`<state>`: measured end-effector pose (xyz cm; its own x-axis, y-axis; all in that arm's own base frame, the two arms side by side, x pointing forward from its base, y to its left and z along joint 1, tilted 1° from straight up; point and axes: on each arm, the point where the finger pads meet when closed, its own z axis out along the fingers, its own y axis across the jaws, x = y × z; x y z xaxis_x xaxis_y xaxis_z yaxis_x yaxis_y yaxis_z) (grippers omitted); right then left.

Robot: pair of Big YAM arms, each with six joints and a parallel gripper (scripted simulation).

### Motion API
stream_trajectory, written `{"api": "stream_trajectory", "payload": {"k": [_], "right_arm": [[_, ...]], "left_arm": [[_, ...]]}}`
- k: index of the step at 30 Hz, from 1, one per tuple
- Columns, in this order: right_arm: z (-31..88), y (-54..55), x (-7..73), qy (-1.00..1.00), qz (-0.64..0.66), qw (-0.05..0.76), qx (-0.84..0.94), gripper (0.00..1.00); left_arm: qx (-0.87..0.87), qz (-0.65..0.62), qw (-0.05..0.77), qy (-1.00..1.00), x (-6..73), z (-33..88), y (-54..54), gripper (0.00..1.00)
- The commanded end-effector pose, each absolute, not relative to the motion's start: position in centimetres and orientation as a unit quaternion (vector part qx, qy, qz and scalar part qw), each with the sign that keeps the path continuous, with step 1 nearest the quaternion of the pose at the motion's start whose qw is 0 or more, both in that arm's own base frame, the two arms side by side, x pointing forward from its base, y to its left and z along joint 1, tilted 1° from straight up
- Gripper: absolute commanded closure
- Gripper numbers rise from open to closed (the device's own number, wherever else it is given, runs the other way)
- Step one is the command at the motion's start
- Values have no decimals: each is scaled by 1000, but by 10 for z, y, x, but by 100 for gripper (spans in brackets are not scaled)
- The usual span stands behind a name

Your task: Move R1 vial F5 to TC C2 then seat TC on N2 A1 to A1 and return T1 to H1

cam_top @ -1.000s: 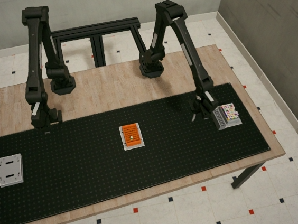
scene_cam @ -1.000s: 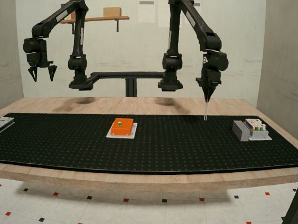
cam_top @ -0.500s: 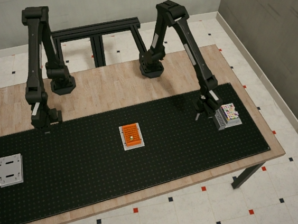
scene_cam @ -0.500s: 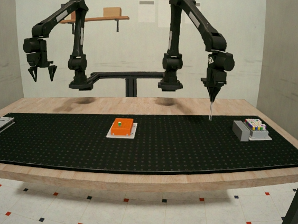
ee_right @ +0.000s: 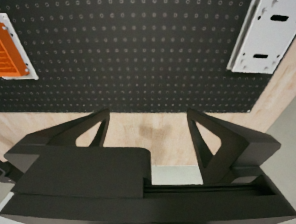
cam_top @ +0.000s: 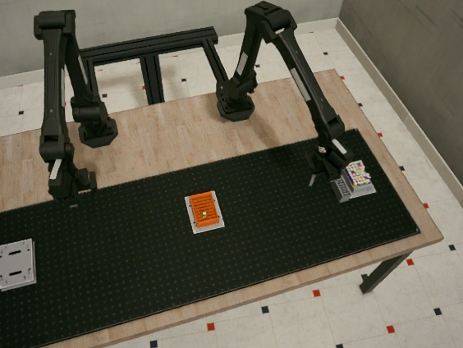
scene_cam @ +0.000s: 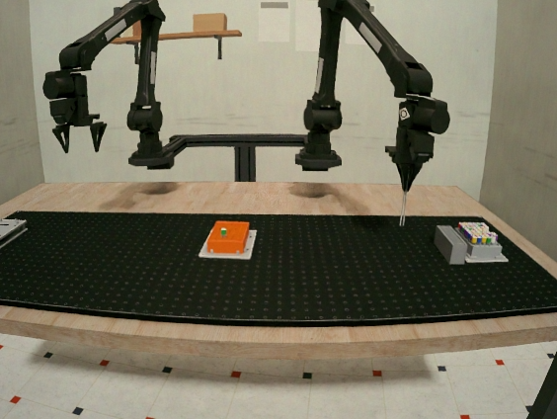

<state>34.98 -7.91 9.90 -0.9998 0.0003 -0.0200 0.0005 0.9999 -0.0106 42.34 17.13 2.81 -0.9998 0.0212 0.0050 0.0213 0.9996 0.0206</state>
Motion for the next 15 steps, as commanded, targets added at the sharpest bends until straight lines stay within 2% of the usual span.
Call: {"api": "stream_trajectory", "payload": {"k": [1,15], "right_arm": [[99,-79,350,1000,-3,3,-4,0],[99,-79,350,1000,-3,3,-4,0]], "left_arm": [[-13,-17,-11,-1000,441,41,188,93],[-13,-18,-11,-1000,442,41,210,93]]}}
